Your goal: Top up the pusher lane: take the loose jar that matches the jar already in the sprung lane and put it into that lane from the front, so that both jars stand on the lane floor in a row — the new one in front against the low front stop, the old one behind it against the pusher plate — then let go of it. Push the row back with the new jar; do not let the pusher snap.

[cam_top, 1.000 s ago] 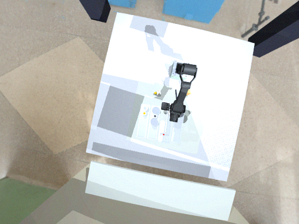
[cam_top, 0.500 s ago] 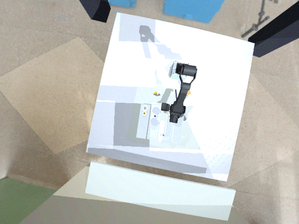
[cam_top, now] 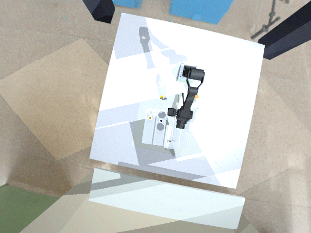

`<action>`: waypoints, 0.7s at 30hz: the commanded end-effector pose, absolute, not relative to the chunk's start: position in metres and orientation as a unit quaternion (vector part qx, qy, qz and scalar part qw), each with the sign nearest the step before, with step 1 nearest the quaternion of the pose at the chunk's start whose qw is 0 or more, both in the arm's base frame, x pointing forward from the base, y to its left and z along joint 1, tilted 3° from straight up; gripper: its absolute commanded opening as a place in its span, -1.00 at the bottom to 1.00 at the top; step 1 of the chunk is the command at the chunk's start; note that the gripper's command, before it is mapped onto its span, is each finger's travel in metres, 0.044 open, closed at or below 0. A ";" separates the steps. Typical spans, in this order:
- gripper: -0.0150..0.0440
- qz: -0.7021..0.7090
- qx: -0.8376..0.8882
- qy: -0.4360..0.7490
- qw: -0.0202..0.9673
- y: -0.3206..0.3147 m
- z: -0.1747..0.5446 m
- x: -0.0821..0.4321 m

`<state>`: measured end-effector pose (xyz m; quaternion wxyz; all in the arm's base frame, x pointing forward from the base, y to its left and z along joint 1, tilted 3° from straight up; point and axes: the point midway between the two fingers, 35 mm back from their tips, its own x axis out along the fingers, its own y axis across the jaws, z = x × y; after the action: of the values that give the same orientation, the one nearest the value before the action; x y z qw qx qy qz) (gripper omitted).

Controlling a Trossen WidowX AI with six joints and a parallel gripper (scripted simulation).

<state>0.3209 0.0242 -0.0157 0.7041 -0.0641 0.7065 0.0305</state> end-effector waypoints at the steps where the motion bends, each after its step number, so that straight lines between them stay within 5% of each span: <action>1: -0.49 0.029 -0.063 0.695 0.716 0.025 -0.011 0.333; 21: -0.49 0.029 -0.063 0.695 0.716 0.027 -0.009 0.341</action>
<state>0.3292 0.0254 -0.0141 0.7041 -0.0641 0.7066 0.0305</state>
